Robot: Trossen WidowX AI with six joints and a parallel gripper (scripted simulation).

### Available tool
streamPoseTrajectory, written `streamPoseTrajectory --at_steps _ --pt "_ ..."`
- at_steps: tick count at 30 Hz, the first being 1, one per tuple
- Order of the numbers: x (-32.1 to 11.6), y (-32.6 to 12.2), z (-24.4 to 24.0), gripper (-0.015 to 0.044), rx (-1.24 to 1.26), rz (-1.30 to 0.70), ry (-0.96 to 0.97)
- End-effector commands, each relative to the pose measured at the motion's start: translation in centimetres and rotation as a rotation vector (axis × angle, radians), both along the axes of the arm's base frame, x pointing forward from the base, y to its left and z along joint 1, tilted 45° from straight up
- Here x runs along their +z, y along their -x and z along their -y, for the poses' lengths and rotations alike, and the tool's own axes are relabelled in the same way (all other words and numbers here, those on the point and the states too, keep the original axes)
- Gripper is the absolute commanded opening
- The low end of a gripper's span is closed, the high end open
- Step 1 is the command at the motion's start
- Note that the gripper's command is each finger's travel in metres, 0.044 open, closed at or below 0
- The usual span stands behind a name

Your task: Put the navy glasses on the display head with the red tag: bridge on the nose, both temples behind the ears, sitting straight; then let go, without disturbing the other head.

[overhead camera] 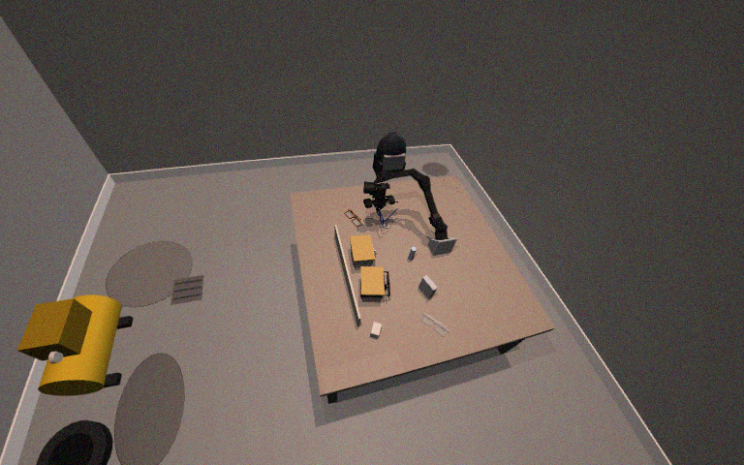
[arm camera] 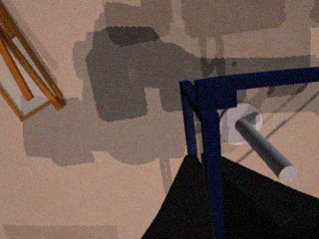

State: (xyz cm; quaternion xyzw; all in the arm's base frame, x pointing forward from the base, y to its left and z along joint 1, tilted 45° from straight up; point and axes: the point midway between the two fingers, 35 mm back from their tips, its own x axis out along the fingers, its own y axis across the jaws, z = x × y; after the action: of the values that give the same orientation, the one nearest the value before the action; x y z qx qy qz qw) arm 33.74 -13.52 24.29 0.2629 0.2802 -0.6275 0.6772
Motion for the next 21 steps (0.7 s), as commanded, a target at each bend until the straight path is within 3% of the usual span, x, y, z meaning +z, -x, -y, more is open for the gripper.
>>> streamPoseTrajectory --at_steps 1,21 --pt "1.8 1.0 1.5 0.0 -0.024 0.022 0.015" --pt "-2.2 0.7 5.7 0.0 -0.024 0.023 0.018"
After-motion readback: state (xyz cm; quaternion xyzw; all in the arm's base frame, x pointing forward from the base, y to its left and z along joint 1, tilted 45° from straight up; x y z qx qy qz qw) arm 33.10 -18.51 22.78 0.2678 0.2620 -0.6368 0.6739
